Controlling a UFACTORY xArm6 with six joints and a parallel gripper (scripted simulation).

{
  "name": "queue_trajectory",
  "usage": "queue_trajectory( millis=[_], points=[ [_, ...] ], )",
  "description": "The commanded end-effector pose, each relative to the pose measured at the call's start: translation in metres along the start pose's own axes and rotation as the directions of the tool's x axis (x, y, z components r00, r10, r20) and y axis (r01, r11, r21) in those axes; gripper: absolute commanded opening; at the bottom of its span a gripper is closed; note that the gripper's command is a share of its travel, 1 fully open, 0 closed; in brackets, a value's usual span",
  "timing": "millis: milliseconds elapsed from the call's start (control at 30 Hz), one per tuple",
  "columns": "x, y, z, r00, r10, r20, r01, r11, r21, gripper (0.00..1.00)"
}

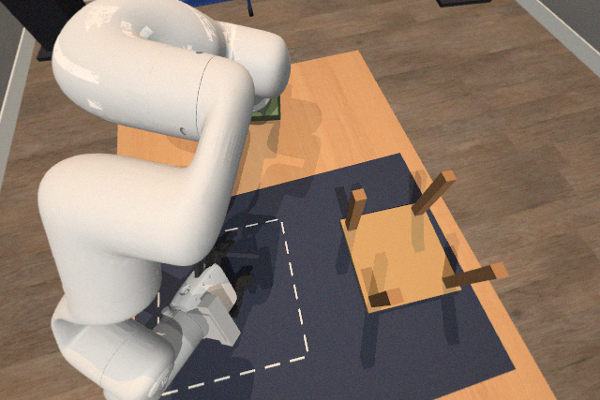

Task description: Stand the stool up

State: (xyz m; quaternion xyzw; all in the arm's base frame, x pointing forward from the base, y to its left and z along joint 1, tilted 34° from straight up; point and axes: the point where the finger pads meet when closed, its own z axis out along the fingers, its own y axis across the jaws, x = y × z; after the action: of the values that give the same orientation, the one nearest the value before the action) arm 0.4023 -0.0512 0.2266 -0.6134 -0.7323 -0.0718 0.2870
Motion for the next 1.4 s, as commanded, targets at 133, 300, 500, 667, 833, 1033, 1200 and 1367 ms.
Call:
queue_trajectory(
  millis=[133,300,500,667,833,1033,1200,1367],
  points=[
    [0.043,0.015,-0.028,0.963,-0.134,0.232,0.143,0.99,-0.021,1.0],
    [0.09,0.026,-0.055,0.877,-0.242,0.416,0.282,0.959,-0.036,1.0],
    [0.141,0.03,-0.082,0.758,-0.322,0.567,0.421,0.906,-0.048,1.0],
    [0.205,0.025,-0.116,0.579,-0.38,0.722,0.6,0.798,-0.061,1.0],
    [0.252,0.024,-0.114,0.376,-0.511,0.773,0.734,0.674,0.089,1.0],
    [0.267,0.031,-0.089,0.163,-0.654,0.739,0.798,0.527,0.291,1.0],
    [0.282,0.035,-0.063,-0.067,-0.756,0.651,0.806,0.344,0.482,1.0],
    [0.299,0.038,-0.036,-0.292,-0.806,0.515,0.751,0.141,0.645,1.0]
  ],
)
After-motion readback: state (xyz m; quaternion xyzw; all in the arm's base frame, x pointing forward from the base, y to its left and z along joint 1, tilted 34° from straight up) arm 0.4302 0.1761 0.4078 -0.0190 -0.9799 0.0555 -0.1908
